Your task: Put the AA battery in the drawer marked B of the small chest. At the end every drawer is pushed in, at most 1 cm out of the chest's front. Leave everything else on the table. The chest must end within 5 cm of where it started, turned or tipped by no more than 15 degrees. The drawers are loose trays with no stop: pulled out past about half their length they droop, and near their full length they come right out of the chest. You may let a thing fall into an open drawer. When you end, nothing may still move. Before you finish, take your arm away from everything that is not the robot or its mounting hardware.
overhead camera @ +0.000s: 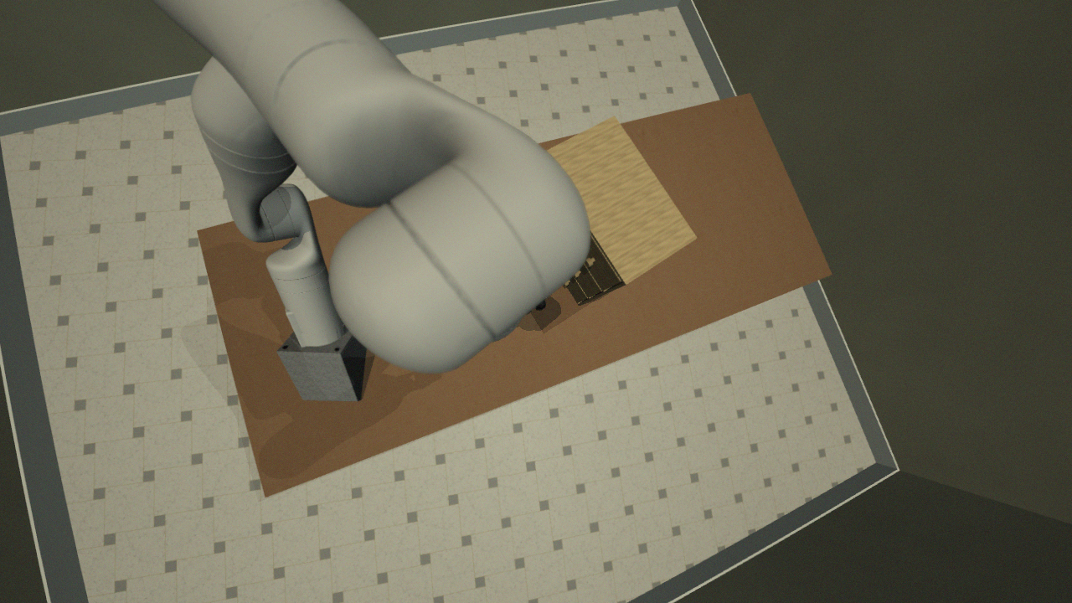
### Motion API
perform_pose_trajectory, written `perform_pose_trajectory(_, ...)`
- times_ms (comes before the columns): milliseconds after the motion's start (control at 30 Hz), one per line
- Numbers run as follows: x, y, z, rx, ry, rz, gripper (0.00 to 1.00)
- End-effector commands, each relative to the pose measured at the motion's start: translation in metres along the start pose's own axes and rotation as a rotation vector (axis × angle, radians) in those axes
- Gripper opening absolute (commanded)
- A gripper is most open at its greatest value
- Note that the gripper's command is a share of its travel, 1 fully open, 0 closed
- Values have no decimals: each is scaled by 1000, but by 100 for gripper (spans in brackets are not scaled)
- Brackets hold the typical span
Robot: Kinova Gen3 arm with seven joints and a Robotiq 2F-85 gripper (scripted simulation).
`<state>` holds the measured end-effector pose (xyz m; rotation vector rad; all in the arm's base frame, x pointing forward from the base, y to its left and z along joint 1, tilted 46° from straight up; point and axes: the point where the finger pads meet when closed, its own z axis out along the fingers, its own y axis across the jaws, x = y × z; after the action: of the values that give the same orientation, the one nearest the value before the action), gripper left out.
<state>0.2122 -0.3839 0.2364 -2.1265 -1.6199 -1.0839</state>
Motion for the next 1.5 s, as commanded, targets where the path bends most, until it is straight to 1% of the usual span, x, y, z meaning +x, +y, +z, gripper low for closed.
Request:
perform_pose_trajectory(0, 2, 1, 4, 2, 0, 23, 100)
perform_pose_trajectory(267, 8, 4, 22, 2, 0, 171, 100)
perform_pose_trajectory(333, 8, 4, 22, 2, 0, 171, 100)
perform_pose_trajectory(533, 13, 6, 40, 2, 0, 325, 100)
perform_pose_trajectory(833, 22, 11, 73, 2, 0, 594, 100)
perform_pose_trajectory(900, 22, 11, 73, 2, 0, 594, 100)
perform_pose_trajectory(1333, 35, 18, 119, 2, -1, 972, 100)
perform_pose_trajectory(1400, 37, 19, 125, 2, -1, 1021, 100)
perform_pose_trajectory(1467, 37, 19, 125, 2, -1, 1021, 100)
